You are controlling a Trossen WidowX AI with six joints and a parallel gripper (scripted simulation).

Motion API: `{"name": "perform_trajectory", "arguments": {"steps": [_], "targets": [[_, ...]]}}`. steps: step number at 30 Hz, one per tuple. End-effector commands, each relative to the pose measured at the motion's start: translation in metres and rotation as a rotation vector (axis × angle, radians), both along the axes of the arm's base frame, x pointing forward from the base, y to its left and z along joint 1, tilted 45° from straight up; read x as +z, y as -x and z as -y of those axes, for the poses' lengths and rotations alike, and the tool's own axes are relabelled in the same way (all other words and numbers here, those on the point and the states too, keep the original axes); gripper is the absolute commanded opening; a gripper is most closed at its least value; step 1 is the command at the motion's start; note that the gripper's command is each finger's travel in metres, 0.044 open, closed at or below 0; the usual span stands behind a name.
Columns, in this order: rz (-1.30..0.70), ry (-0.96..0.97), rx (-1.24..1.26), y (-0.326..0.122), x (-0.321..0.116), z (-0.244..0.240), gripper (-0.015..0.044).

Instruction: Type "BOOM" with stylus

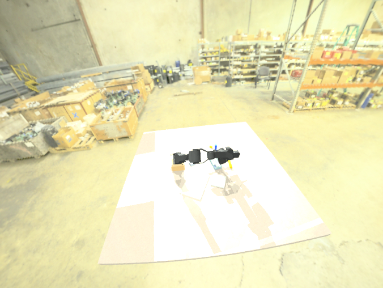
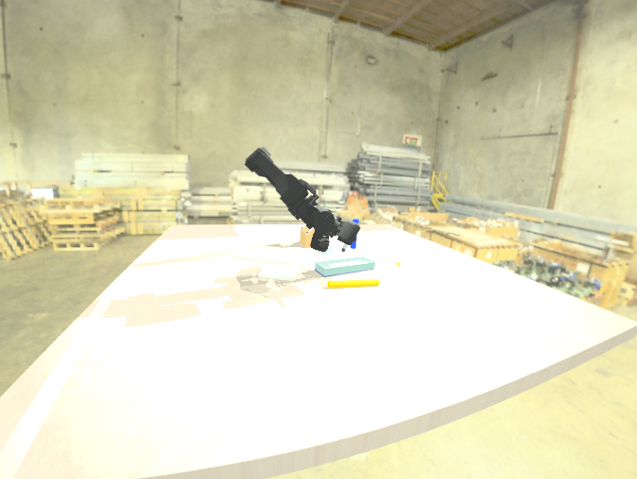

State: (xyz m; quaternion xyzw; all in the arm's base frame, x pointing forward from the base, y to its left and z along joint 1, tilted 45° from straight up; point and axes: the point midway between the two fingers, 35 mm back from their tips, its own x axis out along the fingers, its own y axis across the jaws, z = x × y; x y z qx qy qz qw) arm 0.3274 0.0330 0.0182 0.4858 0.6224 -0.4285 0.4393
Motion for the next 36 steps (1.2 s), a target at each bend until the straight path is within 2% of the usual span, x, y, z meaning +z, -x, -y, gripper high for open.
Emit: {"name": "perform_trajectory", "arguments": {"steps": [1,13,16,36], "targets": [[-0.004,-0.007,-0.001,0.000,-0.011,-0.014,0.0000],[-0.005,-0.006,-0.001,0.000,-0.024,0.000,0.0000],[-0.004,-0.006,-0.001,-0.001,-0.025,0.001,0.0079],[-0.004,-0.005,-0.001,-0.002,-0.033,0.008,0.0081]]}}
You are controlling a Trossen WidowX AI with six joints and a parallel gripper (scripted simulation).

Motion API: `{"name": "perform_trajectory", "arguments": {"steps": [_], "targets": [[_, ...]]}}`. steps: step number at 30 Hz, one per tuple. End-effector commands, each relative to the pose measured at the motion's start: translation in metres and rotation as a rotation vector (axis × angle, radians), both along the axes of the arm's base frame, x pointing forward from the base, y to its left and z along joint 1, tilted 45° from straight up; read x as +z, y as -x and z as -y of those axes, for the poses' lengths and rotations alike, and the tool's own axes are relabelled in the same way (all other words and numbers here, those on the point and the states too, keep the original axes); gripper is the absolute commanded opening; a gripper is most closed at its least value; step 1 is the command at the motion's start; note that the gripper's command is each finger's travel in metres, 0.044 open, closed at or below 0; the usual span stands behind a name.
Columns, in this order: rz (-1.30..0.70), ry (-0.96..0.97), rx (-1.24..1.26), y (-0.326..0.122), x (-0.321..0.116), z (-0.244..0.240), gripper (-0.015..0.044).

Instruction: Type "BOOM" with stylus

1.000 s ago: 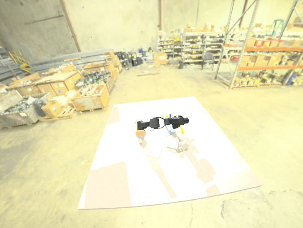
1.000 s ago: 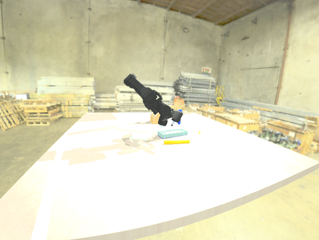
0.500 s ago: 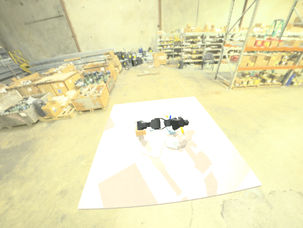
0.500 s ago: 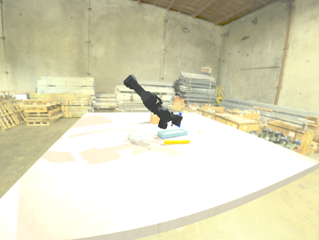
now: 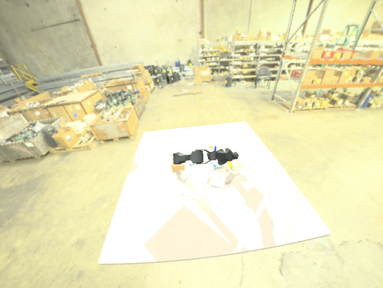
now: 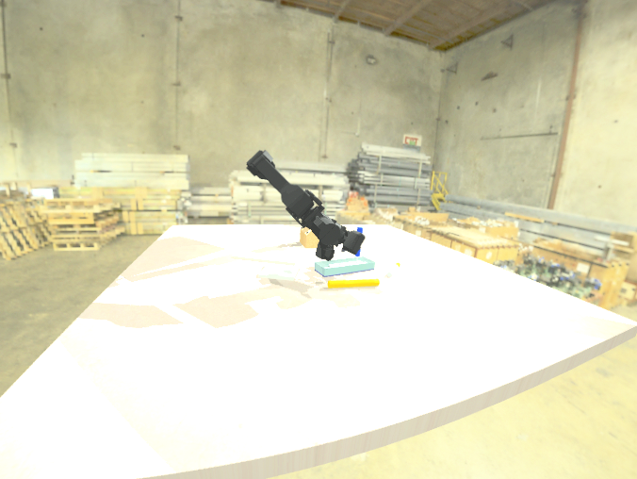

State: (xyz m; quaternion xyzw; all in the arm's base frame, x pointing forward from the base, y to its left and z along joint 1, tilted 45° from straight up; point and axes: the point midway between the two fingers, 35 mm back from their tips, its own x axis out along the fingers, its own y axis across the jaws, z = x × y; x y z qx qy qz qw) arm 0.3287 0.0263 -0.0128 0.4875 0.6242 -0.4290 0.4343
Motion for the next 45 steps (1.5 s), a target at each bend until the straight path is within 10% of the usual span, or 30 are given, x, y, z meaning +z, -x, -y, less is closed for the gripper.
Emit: {"name": "perform_trajectory", "arguments": {"steps": [1,45], "targets": [[0.002,0.002,0.004,0.000,-0.002,0.002,0.0081],[0.003,0.001,0.004,0.001,0.019,-0.020,0.0081]]}}
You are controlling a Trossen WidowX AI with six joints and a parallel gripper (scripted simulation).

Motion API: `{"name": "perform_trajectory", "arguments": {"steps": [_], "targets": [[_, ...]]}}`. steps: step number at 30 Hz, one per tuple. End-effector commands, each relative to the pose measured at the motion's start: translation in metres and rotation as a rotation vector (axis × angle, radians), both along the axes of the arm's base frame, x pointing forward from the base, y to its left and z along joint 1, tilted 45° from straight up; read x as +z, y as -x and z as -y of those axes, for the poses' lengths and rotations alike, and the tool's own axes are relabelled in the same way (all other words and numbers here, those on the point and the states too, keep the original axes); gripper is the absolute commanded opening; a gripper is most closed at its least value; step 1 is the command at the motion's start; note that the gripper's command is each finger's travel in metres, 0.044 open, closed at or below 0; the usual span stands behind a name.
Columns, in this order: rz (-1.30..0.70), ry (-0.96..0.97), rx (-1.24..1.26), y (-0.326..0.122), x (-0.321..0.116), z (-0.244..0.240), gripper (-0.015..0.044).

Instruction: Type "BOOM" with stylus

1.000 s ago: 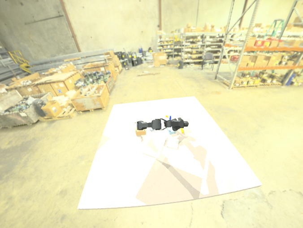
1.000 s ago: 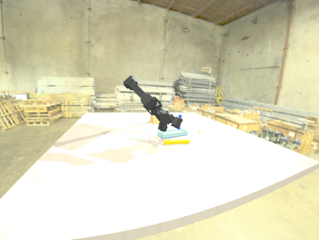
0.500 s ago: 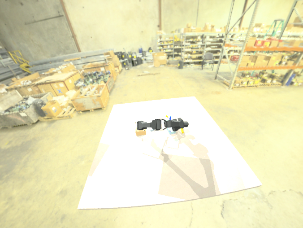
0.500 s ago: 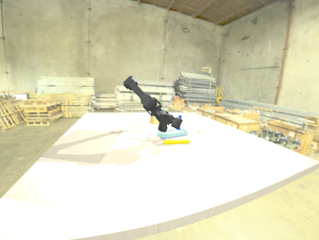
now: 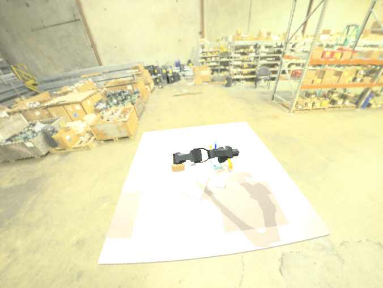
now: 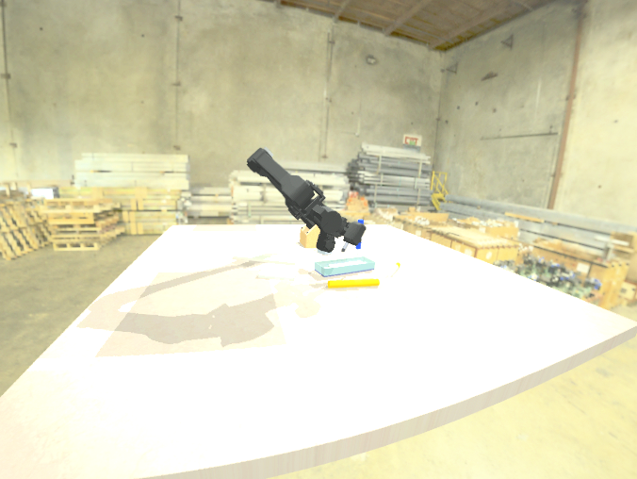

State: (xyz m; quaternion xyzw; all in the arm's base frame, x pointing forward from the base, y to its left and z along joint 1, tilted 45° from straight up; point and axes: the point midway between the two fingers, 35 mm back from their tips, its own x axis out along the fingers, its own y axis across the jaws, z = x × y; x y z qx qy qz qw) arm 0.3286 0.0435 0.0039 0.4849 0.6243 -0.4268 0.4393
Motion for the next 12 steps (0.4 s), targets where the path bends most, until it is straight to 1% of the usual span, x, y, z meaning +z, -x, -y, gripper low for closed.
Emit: {"name": "perform_trajectory", "arguments": {"steps": [1,12], "targets": [[-0.004,-0.003,-0.005,0.0006,0.0027,-0.0026,0.0081],[0.000,0.000,-0.001,-0.0001,0.0007,-0.0003,0.0081]]}}
